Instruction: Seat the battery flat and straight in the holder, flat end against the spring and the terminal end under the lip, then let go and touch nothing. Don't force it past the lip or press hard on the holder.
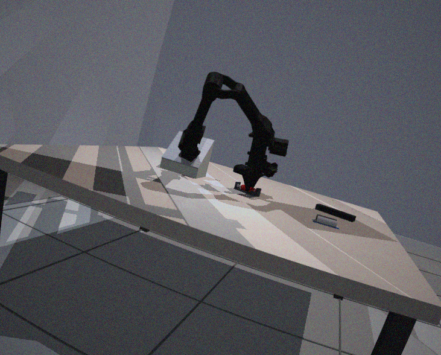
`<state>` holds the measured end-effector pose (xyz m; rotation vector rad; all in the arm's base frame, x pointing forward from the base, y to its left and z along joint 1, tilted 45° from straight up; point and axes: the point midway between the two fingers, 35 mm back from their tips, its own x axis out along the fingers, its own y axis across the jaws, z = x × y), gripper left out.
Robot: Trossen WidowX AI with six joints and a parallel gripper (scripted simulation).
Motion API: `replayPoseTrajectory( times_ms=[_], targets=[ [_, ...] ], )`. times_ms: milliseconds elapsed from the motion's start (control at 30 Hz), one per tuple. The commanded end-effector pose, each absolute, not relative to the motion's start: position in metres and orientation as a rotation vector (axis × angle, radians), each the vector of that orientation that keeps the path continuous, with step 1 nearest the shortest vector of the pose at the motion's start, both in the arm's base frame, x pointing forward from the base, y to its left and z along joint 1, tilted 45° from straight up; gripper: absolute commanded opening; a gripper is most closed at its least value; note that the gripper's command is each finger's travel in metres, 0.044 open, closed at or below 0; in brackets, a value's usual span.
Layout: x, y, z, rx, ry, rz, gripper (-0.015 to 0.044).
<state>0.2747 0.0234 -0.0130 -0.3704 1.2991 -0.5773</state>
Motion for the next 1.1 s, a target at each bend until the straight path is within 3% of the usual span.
replayPoseTrajectory(
  times_ms=[0,133,633,967,1067],
  targets=[
    [0.275,0.024,-0.014,-0.373,1.303,-0.574,0.0063],
    [0.275,0.024,-0.014,-0.373,1.303,-0.574,0.0166],
    [0.273,0.034,-0.002,-0.369,1.300,-0.577,0.0166],
    [0.261,0.082,0.045,-0.367,1.302,-0.574,0.0428],
    [0.261,0.084,0.045,-0.367,1.302,-0.574,0.0440]
  ],
)
